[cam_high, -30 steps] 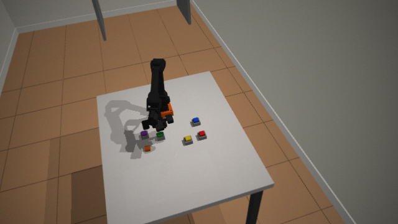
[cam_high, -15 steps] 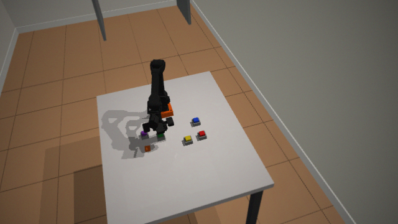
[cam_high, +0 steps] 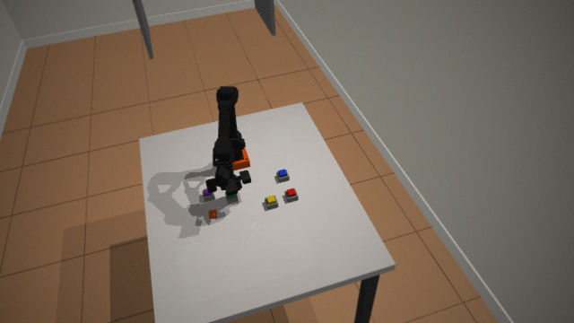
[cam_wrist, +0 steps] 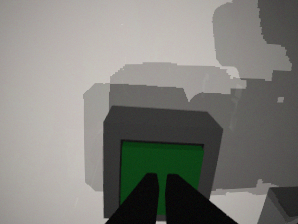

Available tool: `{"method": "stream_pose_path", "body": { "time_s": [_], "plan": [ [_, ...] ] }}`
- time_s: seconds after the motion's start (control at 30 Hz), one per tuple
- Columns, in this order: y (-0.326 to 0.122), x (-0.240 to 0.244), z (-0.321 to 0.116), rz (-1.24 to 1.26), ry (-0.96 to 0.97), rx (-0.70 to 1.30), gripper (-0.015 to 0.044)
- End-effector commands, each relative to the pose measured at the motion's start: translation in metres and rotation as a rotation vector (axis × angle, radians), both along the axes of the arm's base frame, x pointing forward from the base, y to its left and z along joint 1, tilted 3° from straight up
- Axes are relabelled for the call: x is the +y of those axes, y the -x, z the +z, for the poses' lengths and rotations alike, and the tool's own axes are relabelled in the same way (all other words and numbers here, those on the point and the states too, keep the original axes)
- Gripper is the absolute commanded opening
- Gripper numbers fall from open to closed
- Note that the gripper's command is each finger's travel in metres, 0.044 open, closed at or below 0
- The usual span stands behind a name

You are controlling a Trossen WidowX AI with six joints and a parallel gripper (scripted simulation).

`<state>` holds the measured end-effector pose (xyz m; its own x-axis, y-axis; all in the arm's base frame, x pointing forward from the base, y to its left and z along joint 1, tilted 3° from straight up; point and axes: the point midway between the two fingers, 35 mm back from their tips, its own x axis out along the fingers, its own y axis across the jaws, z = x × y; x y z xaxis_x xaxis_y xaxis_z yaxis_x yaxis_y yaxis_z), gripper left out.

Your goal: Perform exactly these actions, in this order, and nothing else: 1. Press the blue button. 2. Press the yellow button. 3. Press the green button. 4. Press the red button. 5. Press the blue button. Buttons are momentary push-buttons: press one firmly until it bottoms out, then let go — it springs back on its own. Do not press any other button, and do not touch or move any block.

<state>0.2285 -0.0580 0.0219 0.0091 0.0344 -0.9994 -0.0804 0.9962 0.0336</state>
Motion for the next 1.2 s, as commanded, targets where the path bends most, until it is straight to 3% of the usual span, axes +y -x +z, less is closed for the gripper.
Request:
{"method": "stream_pose_path", "body": {
  "time_s": [0.0, 0.2, 0.3, 0.5, 0.67, 0.83, 1.17],
  "plan": [
    [0.000, 0.000, -0.001, -0.003, 0.000, 0.002, 0.0020],
    [0.000, 0.000, 0.003, 0.000, 0.000, 0.000, 0.0020],
    [0.000, -0.001, 0.031, -0.003, 0.000, 0.001, 0.0020],
    [0.000, -0.002, 0.042, -0.003, 0.000, 0.001, 0.0020],
    [0.001, -0.003, 0.094, -0.003, 0.000, 0.001, 0.0020],
    [-0.001, -0.002, 0.096, -0.003, 0.000, 0.001, 0.0020],
    [-0.062, 0.116, 0.105, 0.015, 0.004, -0.006, 0.0020]
  ]
}}
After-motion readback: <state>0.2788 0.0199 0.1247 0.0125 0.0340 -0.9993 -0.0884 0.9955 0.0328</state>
